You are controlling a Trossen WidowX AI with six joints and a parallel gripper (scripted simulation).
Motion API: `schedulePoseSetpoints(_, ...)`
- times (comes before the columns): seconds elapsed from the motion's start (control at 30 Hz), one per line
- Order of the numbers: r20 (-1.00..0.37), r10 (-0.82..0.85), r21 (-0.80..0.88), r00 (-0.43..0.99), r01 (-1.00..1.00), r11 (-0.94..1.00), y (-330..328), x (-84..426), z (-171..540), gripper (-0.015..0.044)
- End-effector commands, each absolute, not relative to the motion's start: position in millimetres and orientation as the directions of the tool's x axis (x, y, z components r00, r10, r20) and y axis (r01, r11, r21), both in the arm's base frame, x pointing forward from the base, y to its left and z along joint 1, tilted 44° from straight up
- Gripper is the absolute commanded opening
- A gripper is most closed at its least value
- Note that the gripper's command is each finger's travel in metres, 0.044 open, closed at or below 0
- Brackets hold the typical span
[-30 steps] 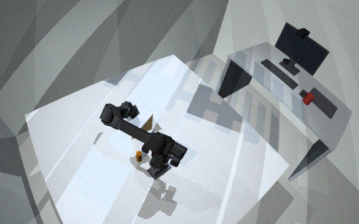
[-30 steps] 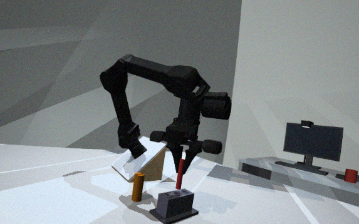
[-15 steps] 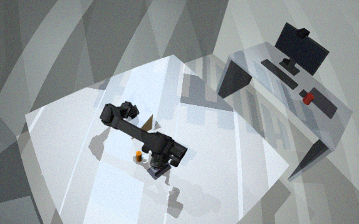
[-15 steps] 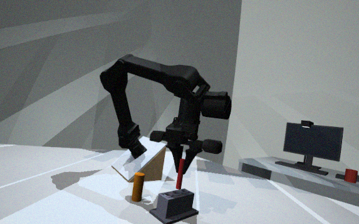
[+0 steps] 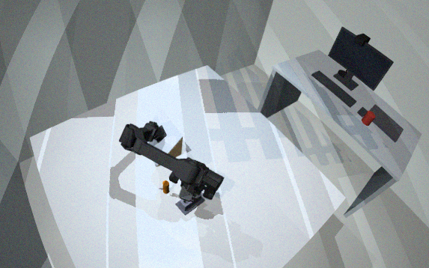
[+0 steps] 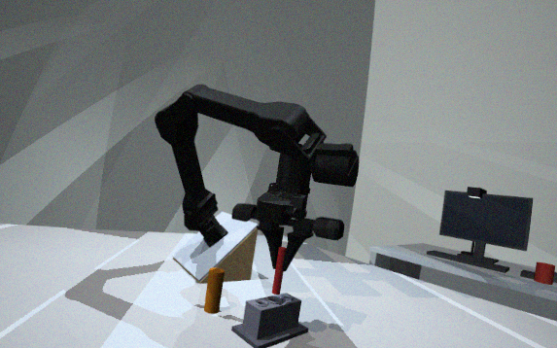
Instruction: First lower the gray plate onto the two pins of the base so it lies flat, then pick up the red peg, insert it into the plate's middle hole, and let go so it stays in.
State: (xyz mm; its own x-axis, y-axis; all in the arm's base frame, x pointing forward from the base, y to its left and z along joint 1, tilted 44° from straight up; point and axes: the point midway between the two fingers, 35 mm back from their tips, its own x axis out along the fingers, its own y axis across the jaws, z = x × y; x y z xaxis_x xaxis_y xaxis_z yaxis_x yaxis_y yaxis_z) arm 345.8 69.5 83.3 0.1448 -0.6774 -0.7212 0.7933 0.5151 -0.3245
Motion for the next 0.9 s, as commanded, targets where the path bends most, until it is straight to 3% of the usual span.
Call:
schedulePoseSetpoints(0.0, -0.719, -0.679, -0.323, 0.15, 0.793, 0.517, 69.5, 345.8, 85.2, 0.0)
schedulePoseSetpoints(0.87, -0.721, -0.678, -0.327, 0.142, 0.793, 0.513, 60.1, 347.3, 72.7, 0.0)
